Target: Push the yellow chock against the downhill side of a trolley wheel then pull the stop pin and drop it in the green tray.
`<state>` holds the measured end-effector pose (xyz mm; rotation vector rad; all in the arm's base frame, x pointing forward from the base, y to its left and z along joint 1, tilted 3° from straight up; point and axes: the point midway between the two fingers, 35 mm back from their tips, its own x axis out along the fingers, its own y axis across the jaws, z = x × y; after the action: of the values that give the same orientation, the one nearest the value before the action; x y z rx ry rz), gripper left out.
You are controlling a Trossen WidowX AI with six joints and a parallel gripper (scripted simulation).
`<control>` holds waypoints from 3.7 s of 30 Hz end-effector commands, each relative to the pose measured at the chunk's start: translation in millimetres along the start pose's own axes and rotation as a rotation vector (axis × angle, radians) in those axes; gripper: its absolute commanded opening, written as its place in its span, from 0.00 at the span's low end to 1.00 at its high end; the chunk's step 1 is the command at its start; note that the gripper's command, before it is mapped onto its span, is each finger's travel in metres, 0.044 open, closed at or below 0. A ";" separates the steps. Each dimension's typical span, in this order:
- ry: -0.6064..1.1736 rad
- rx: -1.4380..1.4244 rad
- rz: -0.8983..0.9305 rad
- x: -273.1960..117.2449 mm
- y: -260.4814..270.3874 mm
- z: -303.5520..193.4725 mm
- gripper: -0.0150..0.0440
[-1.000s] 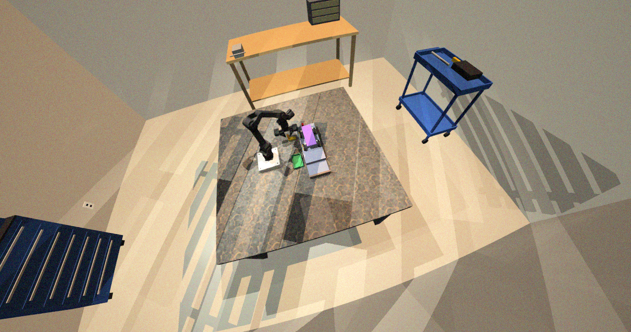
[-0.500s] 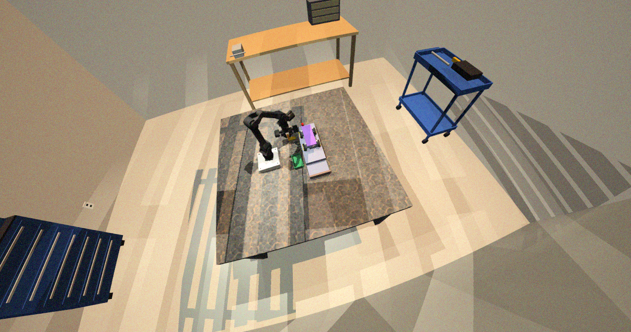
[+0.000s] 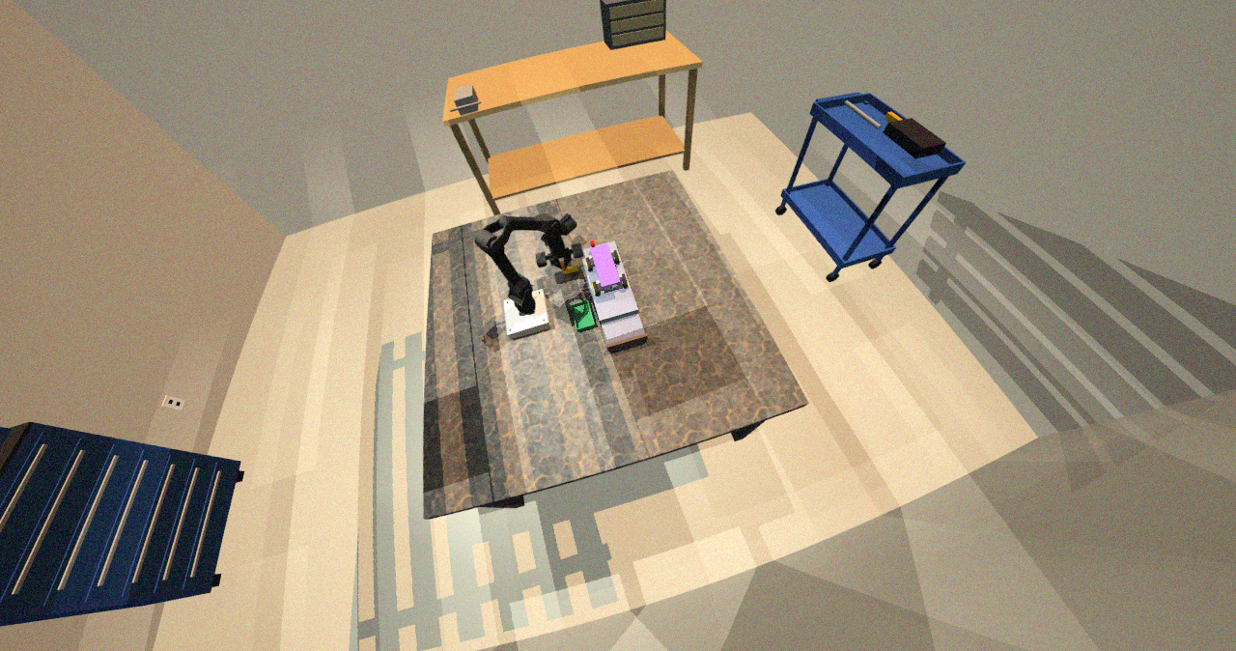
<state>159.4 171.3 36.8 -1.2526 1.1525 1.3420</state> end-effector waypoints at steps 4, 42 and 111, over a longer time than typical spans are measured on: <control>-0.002 0.006 -0.010 -25.6 0.2 0.2 0.25; -0.002 0.006 -0.011 -133.4 -1.2 0.2 0.25; -0.016 2.020 -0.007 -133.7 -1.2 0.2 0.25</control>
<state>165.7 168.2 170.3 0.1920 1.5975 -0.1324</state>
